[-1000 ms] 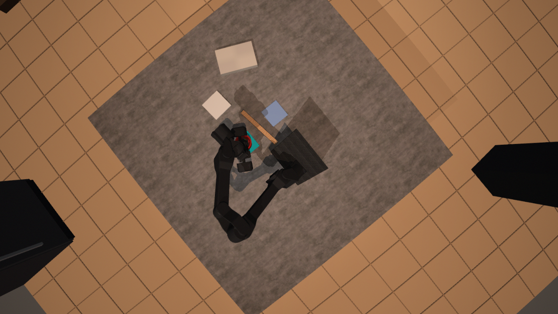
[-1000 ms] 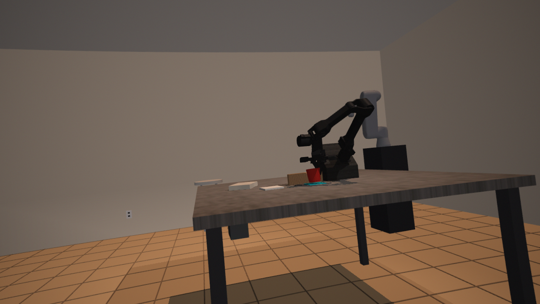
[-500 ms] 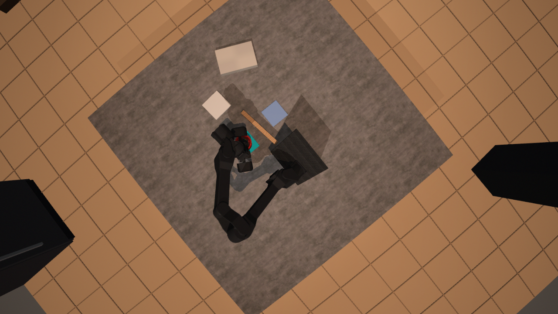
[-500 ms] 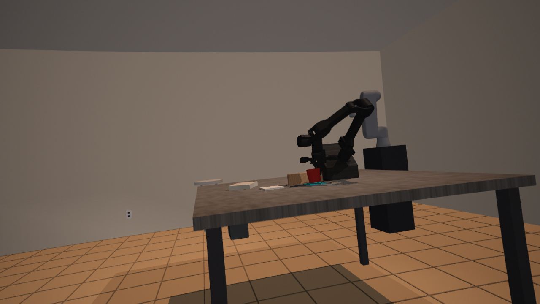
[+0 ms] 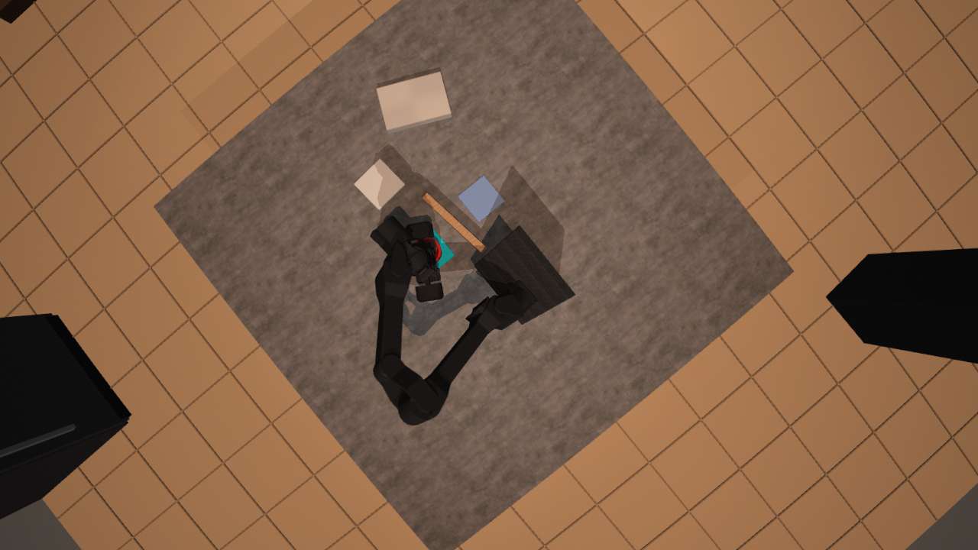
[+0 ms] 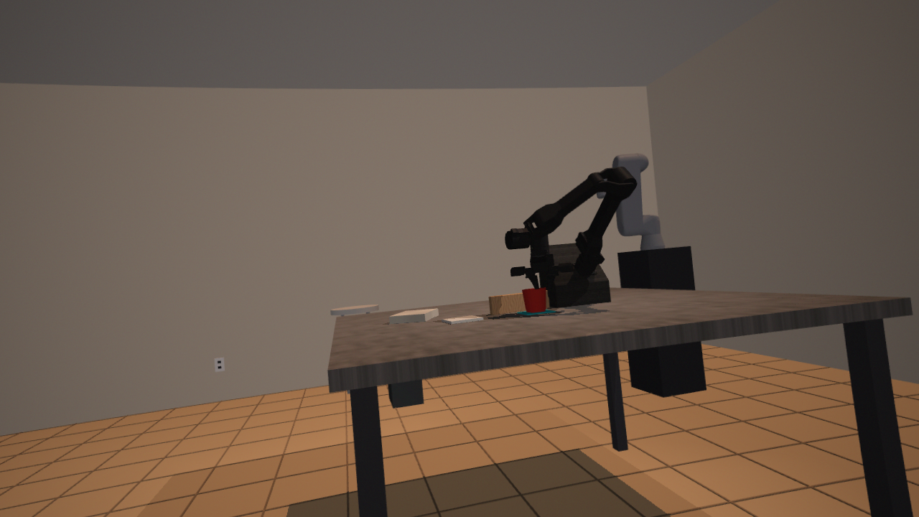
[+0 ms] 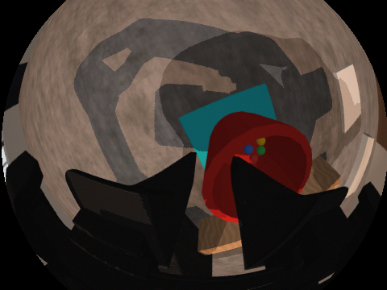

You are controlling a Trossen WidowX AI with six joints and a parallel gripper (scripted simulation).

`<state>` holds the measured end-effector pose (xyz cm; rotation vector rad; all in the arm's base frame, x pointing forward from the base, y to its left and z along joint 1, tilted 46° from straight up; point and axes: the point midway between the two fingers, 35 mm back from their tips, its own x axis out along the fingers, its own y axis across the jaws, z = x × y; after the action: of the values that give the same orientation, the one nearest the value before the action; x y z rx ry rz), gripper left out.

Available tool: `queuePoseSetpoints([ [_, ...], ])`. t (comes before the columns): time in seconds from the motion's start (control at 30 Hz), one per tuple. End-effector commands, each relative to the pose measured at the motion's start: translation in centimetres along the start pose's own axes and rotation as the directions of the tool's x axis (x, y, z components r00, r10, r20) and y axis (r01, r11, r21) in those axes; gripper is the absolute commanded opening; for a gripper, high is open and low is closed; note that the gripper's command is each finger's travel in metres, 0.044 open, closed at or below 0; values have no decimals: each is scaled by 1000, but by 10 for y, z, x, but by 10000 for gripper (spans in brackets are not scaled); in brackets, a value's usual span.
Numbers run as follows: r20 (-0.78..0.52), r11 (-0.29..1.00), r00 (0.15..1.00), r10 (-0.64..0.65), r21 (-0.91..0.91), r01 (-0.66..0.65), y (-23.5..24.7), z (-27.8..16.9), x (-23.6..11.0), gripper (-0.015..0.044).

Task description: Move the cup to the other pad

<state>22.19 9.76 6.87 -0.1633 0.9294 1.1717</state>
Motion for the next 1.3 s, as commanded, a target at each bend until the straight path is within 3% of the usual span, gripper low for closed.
queuePoseSetpoints([
  [0.0,0,1000,1000,-2,-8,2,-1,1,-4,128],
  [1.27,0,1000,1000,3,0,-3,-3,-3,-43,128],
])
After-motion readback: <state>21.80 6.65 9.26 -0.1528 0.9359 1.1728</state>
